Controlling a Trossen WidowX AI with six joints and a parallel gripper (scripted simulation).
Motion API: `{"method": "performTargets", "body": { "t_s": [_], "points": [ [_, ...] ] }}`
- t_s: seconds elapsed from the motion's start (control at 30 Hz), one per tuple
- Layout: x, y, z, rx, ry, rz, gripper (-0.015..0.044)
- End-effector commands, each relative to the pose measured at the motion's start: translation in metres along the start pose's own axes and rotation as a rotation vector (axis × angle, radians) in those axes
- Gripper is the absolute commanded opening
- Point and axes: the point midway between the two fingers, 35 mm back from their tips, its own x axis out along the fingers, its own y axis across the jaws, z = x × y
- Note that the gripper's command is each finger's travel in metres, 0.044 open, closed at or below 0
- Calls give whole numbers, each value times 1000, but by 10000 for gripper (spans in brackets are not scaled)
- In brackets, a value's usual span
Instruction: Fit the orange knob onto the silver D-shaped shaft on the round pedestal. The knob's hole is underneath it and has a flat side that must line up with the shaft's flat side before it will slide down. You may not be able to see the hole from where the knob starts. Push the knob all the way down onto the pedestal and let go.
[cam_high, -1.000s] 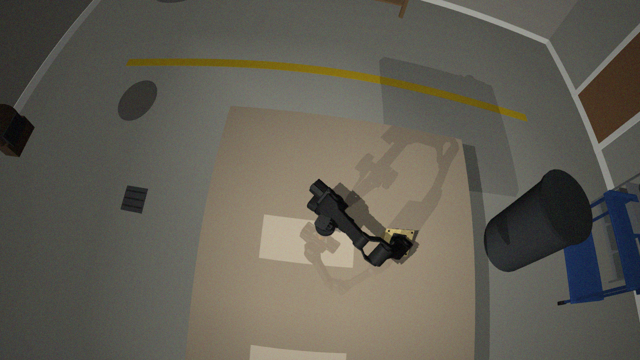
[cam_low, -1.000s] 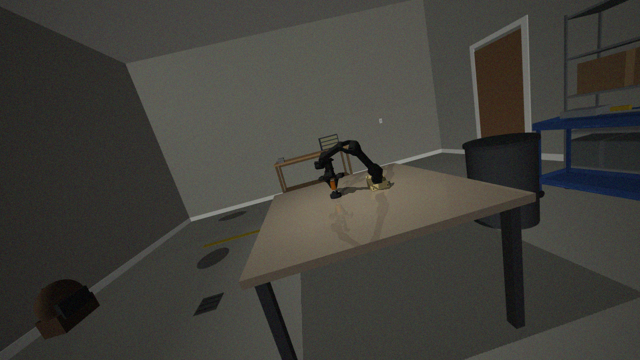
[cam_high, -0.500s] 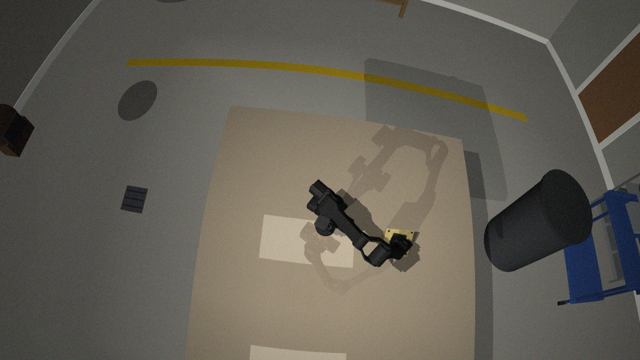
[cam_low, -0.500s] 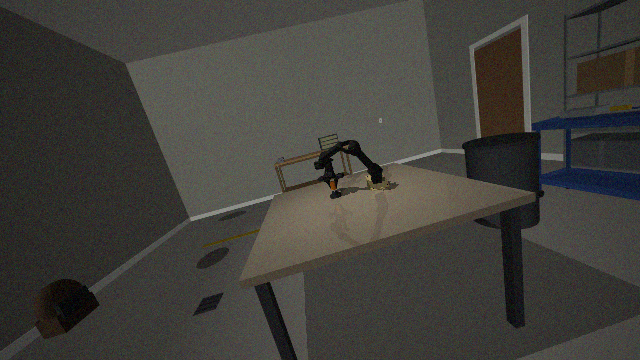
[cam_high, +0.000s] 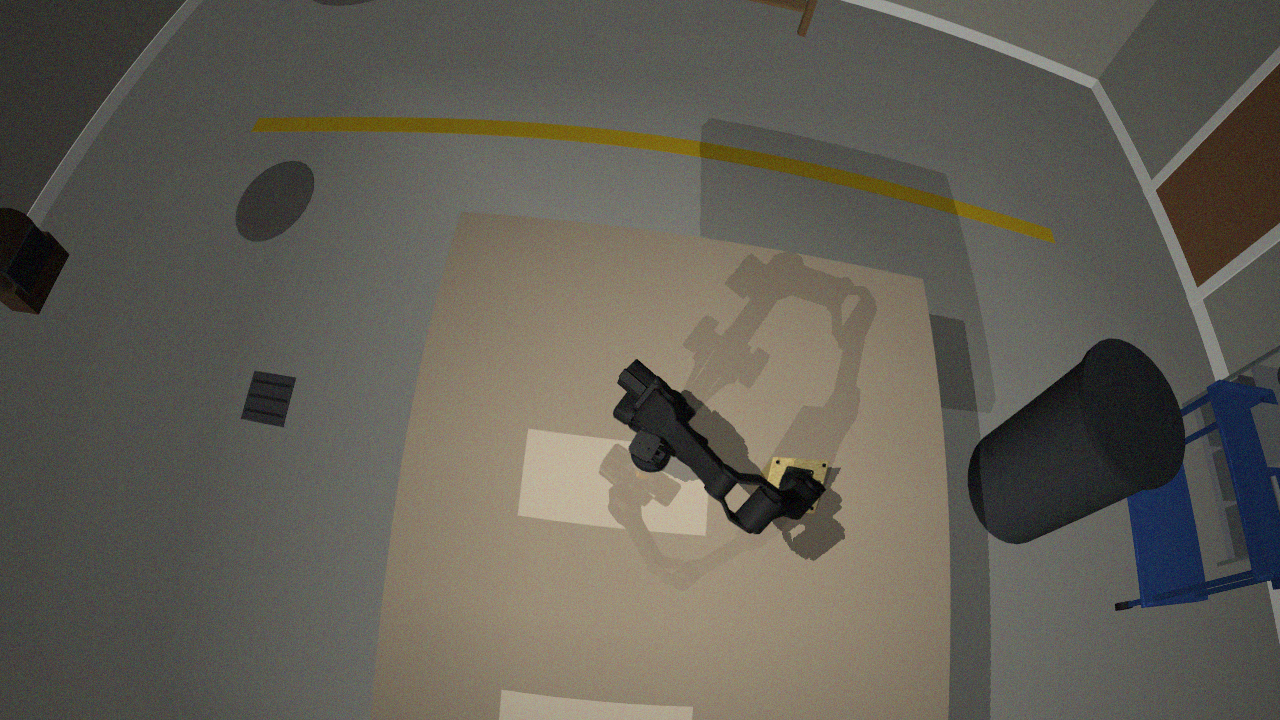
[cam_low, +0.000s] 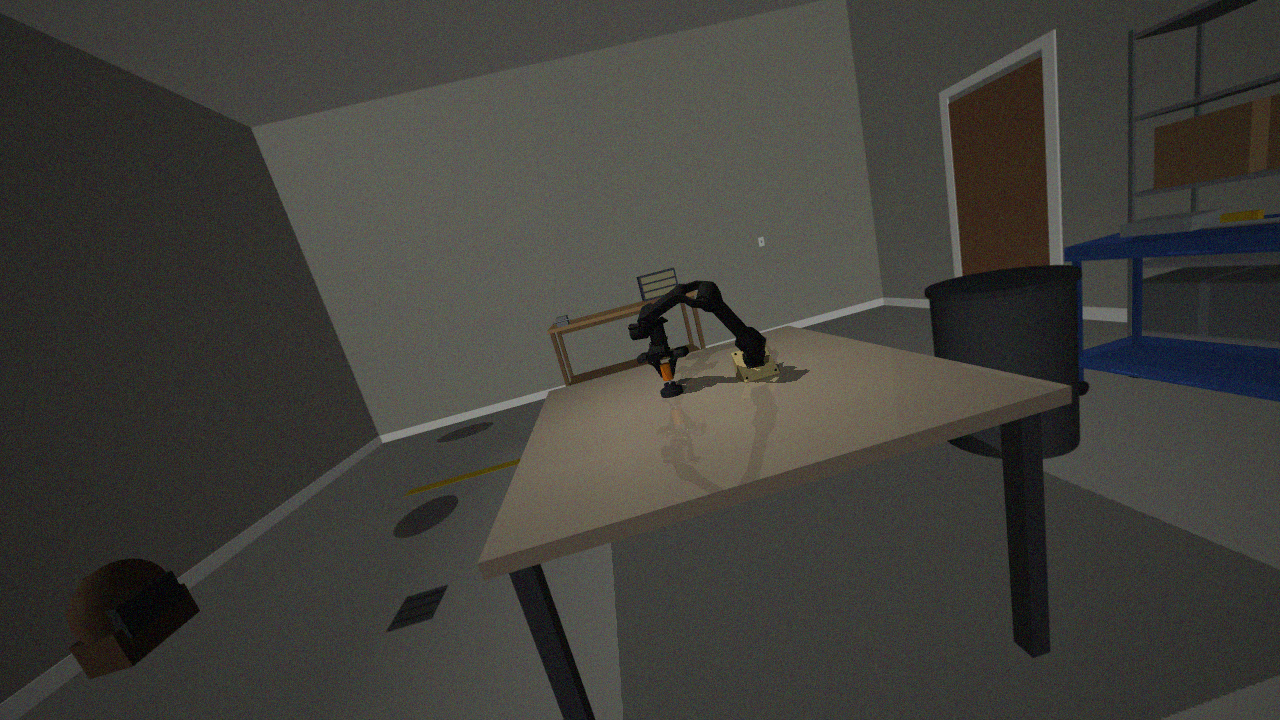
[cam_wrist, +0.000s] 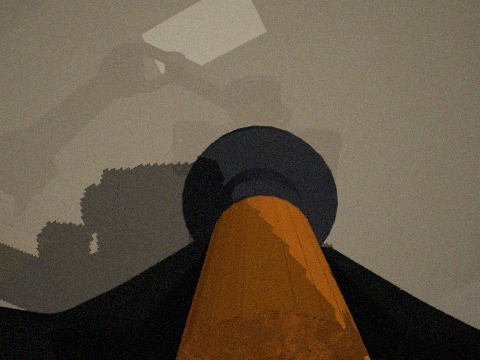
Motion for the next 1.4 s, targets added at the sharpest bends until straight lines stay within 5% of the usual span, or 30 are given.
{"method": "performTargets", "body": {
  "t_s": [0.0, 1.37],
  "points": [
    [0, 0, 0, 39, -1, -1, 0],
    [8, 0, 0, 39, -1, -1, 0]
  ]
}}
